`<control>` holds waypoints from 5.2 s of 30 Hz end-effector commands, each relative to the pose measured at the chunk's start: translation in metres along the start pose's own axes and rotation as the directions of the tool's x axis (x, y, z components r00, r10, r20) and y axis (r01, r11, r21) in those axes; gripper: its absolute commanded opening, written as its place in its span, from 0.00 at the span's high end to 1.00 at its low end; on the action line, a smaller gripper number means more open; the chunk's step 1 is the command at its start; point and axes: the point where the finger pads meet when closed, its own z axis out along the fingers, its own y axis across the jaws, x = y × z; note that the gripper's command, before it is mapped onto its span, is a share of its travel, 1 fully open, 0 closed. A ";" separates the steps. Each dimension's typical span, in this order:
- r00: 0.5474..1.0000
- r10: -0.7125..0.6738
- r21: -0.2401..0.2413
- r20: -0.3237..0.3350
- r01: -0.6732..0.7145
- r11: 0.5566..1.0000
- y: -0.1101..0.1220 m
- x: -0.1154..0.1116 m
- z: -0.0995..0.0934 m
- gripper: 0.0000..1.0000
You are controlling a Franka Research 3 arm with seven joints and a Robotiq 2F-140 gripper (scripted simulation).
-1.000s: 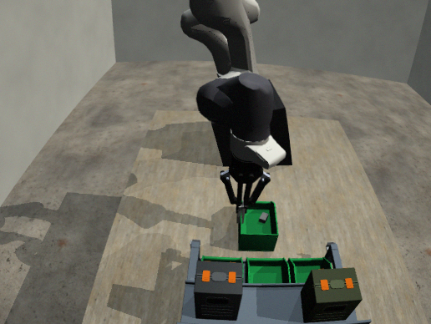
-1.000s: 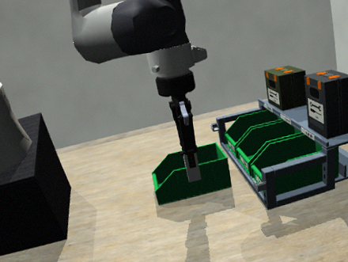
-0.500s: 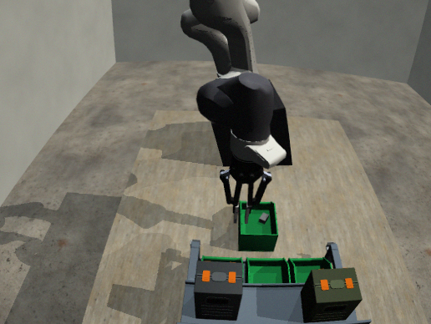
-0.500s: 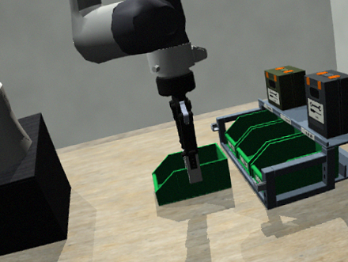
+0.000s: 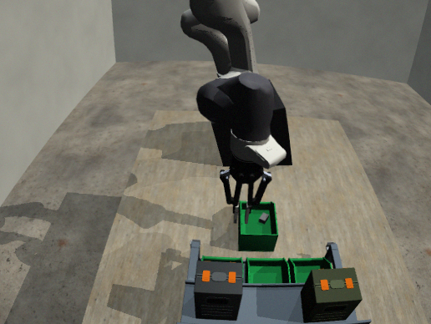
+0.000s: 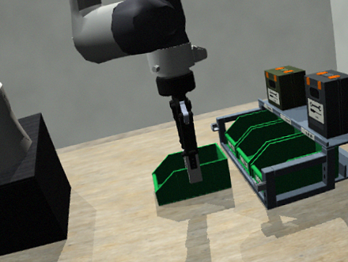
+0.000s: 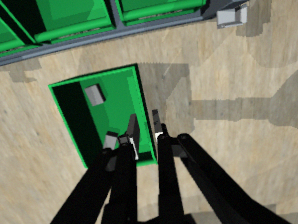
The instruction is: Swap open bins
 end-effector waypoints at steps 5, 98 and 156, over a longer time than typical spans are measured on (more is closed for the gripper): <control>1.000 0.005 0.001 -0.003 -0.005 1.000 0.000 0.002 0.000 0.85; 1.000 0.005 0.001 -0.003 -0.005 1.000 0.000 0.002 -0.098 0.85; 0.696 -0.715 -0.047 -0.072 0.713 0.699 -0.174 0.133 -0.072 1.00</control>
